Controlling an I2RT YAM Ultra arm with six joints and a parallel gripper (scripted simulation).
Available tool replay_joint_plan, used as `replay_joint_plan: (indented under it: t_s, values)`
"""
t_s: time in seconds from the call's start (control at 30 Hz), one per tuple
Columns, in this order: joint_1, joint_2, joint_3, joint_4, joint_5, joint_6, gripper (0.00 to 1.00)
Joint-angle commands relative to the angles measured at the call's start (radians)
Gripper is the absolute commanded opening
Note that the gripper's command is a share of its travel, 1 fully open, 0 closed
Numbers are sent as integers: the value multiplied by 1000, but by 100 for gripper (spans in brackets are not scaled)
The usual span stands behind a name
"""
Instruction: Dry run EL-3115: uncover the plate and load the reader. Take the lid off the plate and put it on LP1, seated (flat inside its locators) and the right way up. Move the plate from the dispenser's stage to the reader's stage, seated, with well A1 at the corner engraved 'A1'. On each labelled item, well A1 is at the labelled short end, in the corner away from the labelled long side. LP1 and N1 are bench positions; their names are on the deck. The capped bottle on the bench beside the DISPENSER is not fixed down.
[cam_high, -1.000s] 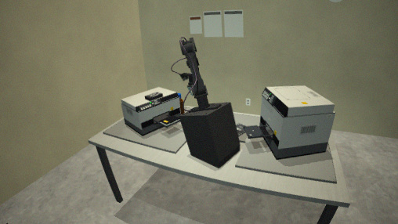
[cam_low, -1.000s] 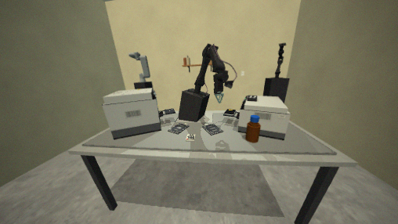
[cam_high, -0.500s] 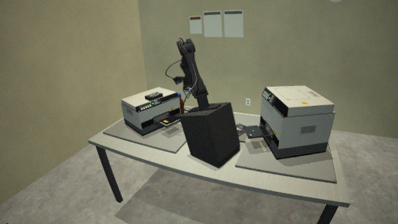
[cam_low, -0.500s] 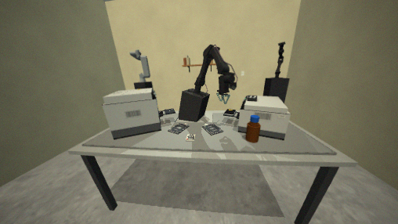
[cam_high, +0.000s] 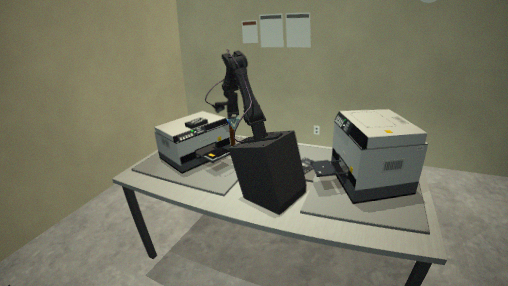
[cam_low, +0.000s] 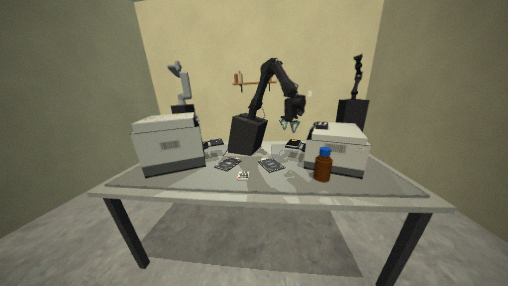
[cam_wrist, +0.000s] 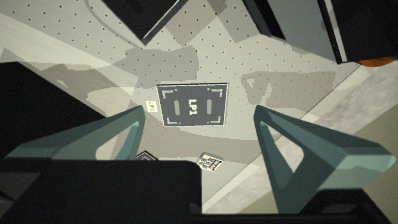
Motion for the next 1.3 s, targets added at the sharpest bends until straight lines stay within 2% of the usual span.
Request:
replay_joint_plan:
  t_s: [0.0,0.13,0.27,0.33,0.37,0.43,0.8,0.9,0.93,1.0,1.1,1.27]
  values:
    - [42,-26,-25,19,18,-31,100]
    - [94,-15,-14,26,37,-85,100]
    - [144,-16,-40,35,53,-118,100]
    - [144,-16,-40,35,53,-118,100]
    - [159,-14,-17,39,59,-130,100]
    - [183,-12,-48,44,66,-134,100]
    - [324,-6,-73,71,112,-211,100]
    - [337,-4,-73,73,116,-225,100]
    - [352,-1,-43,77,122,-237,100]
    - [376,-4,-82,80,130,-266,100]
    - [415,-2,-89,87,143,-309,100]
    - [478,1,-84,102,160,-236,100]
